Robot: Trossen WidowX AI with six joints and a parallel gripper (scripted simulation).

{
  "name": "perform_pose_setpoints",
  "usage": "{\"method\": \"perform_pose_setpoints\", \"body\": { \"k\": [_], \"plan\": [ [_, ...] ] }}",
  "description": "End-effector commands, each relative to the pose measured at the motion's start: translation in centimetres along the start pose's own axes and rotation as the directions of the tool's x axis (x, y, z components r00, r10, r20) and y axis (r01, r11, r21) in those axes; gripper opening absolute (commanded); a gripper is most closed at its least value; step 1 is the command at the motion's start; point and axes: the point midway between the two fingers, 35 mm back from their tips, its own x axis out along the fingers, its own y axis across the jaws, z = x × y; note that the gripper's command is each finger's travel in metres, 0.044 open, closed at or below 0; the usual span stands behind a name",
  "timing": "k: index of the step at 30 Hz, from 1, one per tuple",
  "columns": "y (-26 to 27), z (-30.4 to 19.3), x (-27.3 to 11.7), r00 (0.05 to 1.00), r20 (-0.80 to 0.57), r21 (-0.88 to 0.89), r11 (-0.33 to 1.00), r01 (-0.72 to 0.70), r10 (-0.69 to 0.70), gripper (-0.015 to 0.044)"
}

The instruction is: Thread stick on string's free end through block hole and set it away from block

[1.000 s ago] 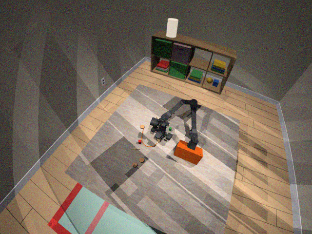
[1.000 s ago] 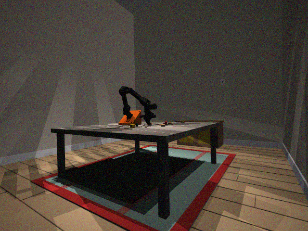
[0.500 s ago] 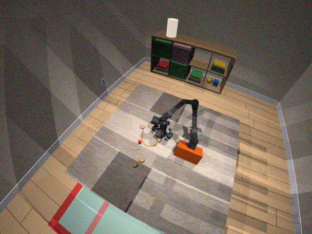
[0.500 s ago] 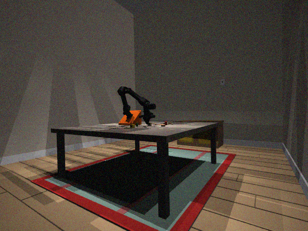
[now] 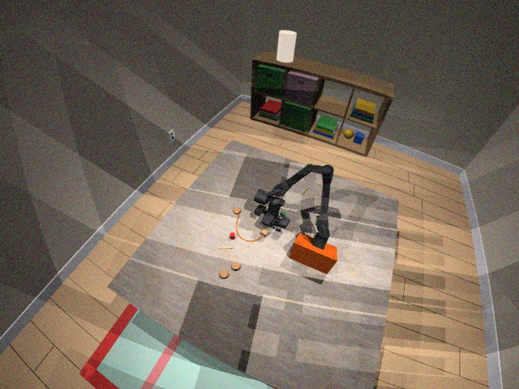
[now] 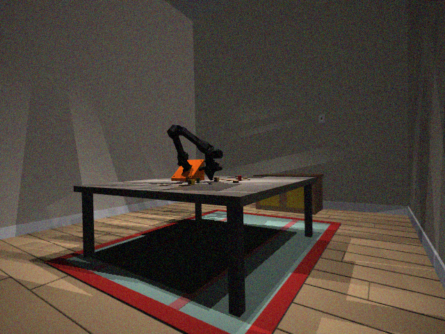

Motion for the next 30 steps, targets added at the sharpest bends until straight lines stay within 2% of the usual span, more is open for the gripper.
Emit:
{"method": "perform_pose_setpoints", "body": {
  "k": [1,30],
  "plan": [
    [0.0,-0.6,-0.1,1.0,-0.002,-0.004,1.0,0.0,0.0,0.0],
    [-0.1,-4.2,-0.5,1.0,-0.005,0.054,0.999,-0.006,0.006,0.0]
  ]
}}
